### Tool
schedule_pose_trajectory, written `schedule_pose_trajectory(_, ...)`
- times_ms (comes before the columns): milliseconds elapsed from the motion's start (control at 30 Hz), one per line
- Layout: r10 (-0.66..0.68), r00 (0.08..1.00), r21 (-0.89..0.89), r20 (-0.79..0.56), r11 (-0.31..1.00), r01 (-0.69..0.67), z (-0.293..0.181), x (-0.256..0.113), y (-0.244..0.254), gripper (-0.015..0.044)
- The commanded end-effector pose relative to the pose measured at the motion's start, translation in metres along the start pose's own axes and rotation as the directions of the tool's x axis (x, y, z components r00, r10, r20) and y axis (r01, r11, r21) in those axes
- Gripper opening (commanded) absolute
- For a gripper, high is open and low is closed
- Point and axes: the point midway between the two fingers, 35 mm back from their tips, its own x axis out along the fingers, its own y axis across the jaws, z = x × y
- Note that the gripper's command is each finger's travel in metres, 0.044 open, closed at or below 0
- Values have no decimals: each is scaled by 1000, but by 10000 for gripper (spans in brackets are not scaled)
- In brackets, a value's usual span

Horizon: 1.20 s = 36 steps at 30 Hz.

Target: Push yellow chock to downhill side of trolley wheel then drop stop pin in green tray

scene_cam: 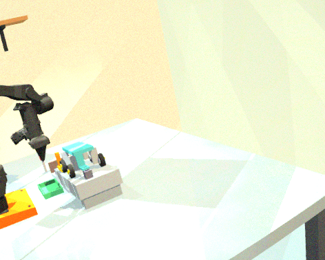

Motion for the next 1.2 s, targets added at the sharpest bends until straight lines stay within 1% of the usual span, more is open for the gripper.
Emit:
schedule_pose_trajectory(0,-5,1000,3,4,1000,5,5,7,0,0)
schedule_pose_trajectory(133,-19,1000,3,5,1000,19,5,8,-1,0)
schedule_pose_trajectory(333,-123,992,5,4,992,123,5,21,-4,0)
schedule_pose_trajectory(467,-166,986,4,0,986,166,4,33,-9,0)
schedule_pose_trajectory(833,-178,984,4,-1,984,178,4,68,-28,0)
schedule_pose_trajectory(967,-178,984,4,-1,984,178,5,71,-29,0)
schedule_pose_trajectory(1167,-178,984,4,-1,984,178,5,71,-27,157)
